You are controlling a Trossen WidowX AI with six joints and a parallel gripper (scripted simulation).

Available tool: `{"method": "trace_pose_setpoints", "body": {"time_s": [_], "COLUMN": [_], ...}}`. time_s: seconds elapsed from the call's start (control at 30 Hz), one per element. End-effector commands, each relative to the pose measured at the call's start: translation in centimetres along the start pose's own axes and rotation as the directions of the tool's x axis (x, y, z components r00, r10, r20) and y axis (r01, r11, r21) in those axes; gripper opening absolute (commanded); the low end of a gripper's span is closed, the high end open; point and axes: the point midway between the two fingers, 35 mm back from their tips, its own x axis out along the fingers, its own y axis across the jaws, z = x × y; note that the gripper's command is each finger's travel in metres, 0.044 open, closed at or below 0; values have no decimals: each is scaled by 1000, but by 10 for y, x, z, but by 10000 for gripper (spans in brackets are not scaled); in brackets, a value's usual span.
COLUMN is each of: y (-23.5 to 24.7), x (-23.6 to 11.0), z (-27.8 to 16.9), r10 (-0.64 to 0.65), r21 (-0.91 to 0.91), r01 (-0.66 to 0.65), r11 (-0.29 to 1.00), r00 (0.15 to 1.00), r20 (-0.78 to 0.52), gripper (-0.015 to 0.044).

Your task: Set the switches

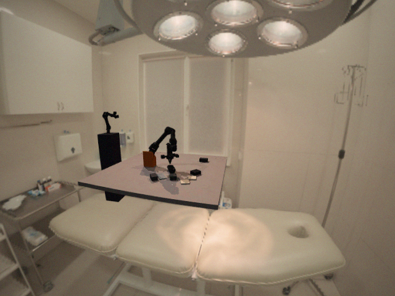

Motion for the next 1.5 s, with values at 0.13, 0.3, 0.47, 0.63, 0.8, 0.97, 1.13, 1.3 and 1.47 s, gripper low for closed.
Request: {"method": "trace_pose_setpoints", "body": {"time_s": [0.13,0.3,0.47,0.63,0.8,0.97,1.13,1.3,1.47], "y": [22,22,22,22,22,22,22,22,22], "x": [-5,-4,4,13,21,29,34,40,40], "z": [19,19,20,20,20,20,20,20,20], "r10": [1,1,1,1,1,1,2,2,2], "r21": [-5,-4,-4,-4,-4,-4,-5,-5,-5], "r01": [-1,-1,-1,-1,-1,-1,-2,-2,-2], "r11": [1000,1000,1000,1000,1000,1000,1000,1000,1000], "r00": [1000,1000,1000,1000,1000,1000,1000,1000,1000], "r20": [7,7,7,7,7,6,6,6,6], "gripper": [0,0,0,0,0,0,0,0,0]}}
